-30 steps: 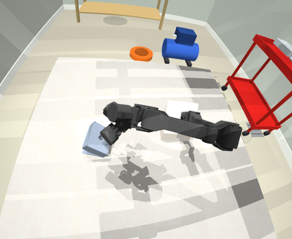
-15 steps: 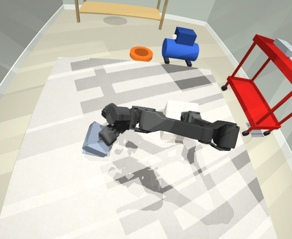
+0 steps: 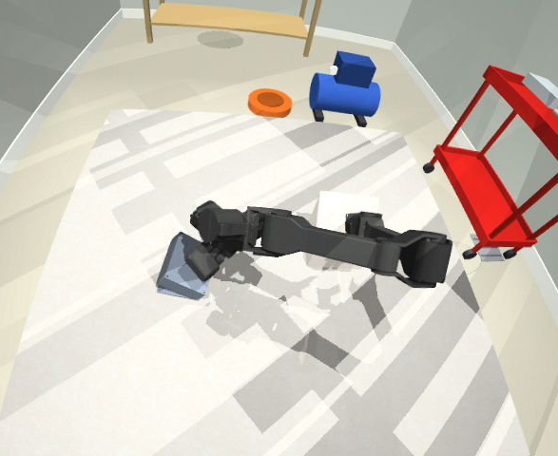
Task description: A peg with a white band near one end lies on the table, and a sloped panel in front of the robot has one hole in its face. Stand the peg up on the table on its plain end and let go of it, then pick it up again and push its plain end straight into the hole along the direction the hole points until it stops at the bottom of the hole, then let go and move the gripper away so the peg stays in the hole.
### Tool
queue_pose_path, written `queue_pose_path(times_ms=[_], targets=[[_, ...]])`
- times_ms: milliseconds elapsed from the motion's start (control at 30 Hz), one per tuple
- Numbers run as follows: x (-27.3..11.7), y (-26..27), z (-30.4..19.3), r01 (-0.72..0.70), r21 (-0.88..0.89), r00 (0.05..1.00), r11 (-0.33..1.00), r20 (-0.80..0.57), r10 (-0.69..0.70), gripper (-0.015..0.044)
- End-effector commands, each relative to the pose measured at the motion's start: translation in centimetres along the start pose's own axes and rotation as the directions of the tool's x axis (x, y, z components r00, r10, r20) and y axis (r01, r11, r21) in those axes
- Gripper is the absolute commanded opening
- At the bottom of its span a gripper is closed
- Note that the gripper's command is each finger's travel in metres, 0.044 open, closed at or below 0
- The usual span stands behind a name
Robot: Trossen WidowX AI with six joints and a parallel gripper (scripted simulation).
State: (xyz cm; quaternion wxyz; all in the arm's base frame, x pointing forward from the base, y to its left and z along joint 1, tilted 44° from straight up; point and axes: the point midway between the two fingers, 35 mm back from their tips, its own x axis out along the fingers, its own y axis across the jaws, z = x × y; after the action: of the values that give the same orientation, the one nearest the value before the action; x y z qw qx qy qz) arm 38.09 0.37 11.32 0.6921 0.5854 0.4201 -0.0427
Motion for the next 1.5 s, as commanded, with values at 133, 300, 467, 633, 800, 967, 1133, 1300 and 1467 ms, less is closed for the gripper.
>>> queue_pose_path(times_ms=[133, 300, 467, 633, 800, 967, 1133, 1300, 1467], targets=[[1.14, -0.40, 0.09, 0.007, 0.007, 1.000, 1.000, 0.000, -0.007, 0.0000], [1.01, -0.26, 0.05, 0.003, 0.003, 1.000, 1.000, 0.000, -0.003, 0.0000], [0.80, -0.10, 0.01, -0.001, -0.001, 1.000, 1.000, 0.000, 0.001, 0.0000], [0.82, -0.14, 0.03, -0.001, -0.001, 1.000, 1.000, 0.000, 0.001, 0.0000], [0.90, -0.28, 0.06, 0.000, -0.001, 1.000, 1.000, 0.000, 0.000, 0.0000], [1.06, -0.36, 0.08, -0.001, -0.001, 1.000, 1.000, 0.000, 0.001, 0.0000], [1.20, -0.47, 0.08, -0.001, -0.001, 1.000, 1.000, 0.000, 0.001, 0.0000], [1.39, -0.55, 0.10, -0.001, -0.001, 1.000, 1.000, 0.000, 0.001, 0.0000], [1.57, -0.59, 0.17, -0.001, -0.001, 1.000, 1.000, 0.000, 0.001, 0.0000]])
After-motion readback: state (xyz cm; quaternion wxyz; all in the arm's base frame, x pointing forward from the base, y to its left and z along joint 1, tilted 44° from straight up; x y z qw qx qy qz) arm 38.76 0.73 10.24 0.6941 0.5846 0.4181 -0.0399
